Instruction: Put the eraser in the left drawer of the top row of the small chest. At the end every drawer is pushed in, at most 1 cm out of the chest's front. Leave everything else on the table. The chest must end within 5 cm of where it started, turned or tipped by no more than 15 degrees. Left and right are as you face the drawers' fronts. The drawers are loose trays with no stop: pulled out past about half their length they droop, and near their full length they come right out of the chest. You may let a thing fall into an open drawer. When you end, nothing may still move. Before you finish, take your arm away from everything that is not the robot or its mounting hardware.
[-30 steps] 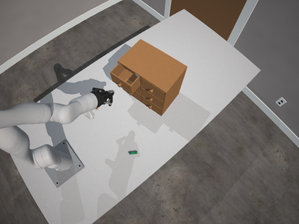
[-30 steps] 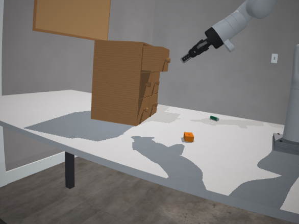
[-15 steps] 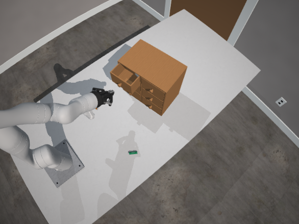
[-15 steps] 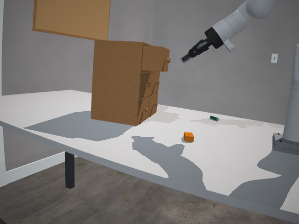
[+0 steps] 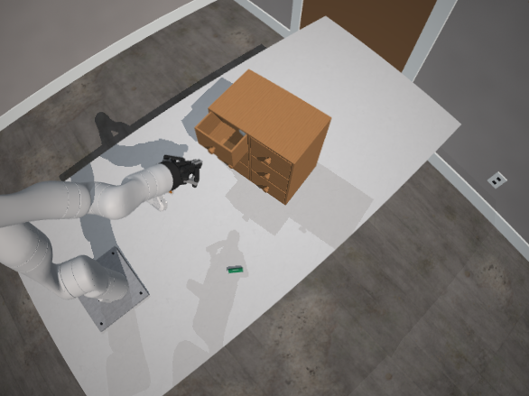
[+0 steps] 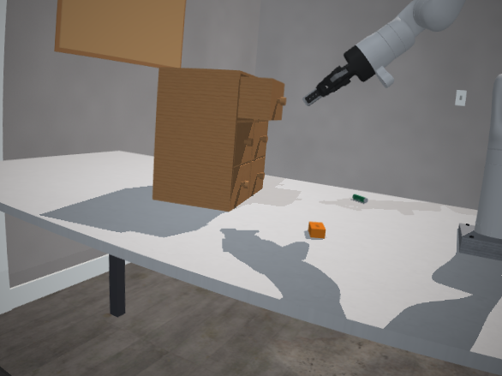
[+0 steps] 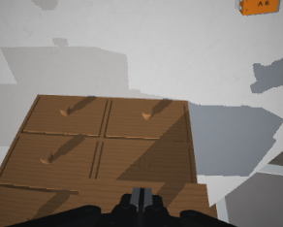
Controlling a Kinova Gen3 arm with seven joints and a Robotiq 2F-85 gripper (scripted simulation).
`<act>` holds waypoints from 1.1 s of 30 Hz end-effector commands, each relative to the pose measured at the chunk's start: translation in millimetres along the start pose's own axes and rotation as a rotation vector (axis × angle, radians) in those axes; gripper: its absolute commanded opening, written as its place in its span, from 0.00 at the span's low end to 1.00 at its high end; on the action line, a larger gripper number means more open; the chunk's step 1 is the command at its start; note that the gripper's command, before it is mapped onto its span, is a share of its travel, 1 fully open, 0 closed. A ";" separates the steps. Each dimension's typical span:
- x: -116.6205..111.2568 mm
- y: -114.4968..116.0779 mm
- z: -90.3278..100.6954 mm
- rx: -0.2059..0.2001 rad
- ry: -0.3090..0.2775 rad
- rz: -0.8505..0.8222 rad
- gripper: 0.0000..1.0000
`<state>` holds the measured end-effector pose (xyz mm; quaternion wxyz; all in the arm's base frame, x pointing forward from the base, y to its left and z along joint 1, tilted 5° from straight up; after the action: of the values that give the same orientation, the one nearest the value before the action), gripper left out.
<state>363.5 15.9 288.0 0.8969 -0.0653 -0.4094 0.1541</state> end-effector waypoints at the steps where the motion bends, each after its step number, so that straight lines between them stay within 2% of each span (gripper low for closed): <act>1: 2.7 0.1 -0.6 0.001 -0.004 -0.005 0.00; 33: 13.5 -2.4 -12.2 0.000 -0.007 -0.005 0.00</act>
<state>377.8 20.4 289.5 0.8956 -0.0619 -0.4121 0.1554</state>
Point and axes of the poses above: the point where the finger pads meet when closed, its own z axis back along the fingers, its own y axis across the jaws, x = y × z, the point moved 8 cm from there along z, back along the fingers, and after that the axes turned 12 degrees about z, right-handed, at the moved point
